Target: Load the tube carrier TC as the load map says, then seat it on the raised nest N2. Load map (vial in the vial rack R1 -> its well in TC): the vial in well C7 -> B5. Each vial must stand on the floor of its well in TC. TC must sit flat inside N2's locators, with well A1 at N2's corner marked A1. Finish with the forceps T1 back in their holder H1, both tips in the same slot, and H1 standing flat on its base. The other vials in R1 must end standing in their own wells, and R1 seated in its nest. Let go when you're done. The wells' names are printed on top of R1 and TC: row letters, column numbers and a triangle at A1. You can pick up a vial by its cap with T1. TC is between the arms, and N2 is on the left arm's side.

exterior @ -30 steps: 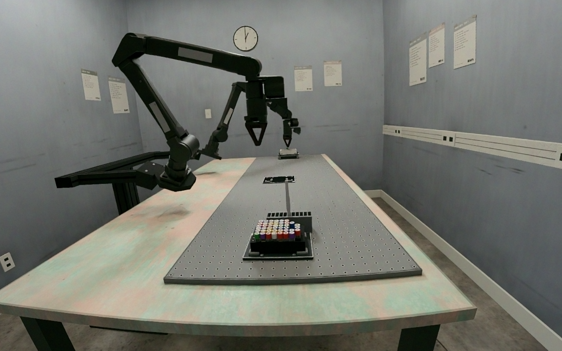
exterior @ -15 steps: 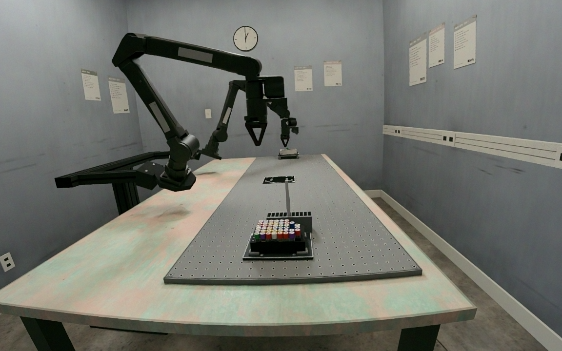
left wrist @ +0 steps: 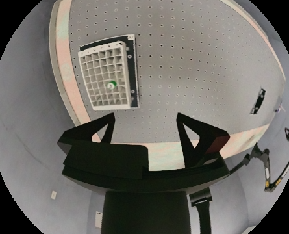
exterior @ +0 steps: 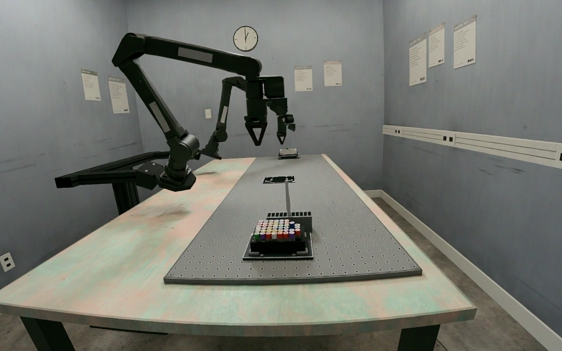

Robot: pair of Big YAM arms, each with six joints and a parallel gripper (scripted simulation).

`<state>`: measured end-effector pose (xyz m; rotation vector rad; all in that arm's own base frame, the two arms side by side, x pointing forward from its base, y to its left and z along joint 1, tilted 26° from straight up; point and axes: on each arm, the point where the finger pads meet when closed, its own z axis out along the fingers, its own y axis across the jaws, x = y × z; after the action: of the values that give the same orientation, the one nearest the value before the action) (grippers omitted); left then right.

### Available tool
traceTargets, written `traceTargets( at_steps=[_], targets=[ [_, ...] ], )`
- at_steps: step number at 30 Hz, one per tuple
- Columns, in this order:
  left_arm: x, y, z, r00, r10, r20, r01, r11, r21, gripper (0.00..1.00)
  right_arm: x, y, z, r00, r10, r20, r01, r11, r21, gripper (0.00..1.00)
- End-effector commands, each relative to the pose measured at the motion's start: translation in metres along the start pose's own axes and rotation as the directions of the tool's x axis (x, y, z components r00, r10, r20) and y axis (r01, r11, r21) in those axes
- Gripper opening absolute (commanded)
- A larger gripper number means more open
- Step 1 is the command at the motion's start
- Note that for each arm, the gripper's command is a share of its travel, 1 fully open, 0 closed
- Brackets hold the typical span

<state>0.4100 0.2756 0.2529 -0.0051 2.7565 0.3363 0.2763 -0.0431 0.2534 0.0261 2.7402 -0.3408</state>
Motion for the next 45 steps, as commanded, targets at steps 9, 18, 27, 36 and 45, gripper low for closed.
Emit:
traceTargets(
  at_steps=[9, 18, 27, 36, 45],
  targets=[
    [0.012, -0.031, -0.031, 0.999, -0.018, 0.027, 0.019, 1.0, -0.018, 1.0, -0.01, -0.004, -0.012, 0.999, 0.022, 0.032, -0.023, 1.0, 0.006, 0.24],
    [0.024, -0.055, -0.04, 0.999, -0.018, 0.026, 0.019, 1.0, -0.017, 1.0, -0.01, -0.004, -0.012, 0.999, 0.022, 0.032, -0.023, 1.0, 0.006, 0.24],
    [0.041, -0.084, -0.052, 1.0, -0.018, 0.026, 0.019, 1.0, -0.016, 1.0, -0.01, -0.004, -0.012, 0.999, 0.022, 0.032, -0.023, 1.0, 0.006, 0.24],
    [0.053, -0.107, -0.061, 1.0, -0.018, 0.025, 0.019, 1.0, -0.015, 1.0, -0.01, -0.004, -0.012, 0.999, 0.022, 0.032, -0.023, 1.0, 0.006, 0.24],
    [0.069, -0.137, -0.072, 1.0, -0.019, 0.024, 0.019, 1.0, -0.014, 1.0, -0.01, -0.004, -0.012, 0.999, 0.022, 0.032, -0.023, 1.0, 0.006, 0.24]
  ],
)
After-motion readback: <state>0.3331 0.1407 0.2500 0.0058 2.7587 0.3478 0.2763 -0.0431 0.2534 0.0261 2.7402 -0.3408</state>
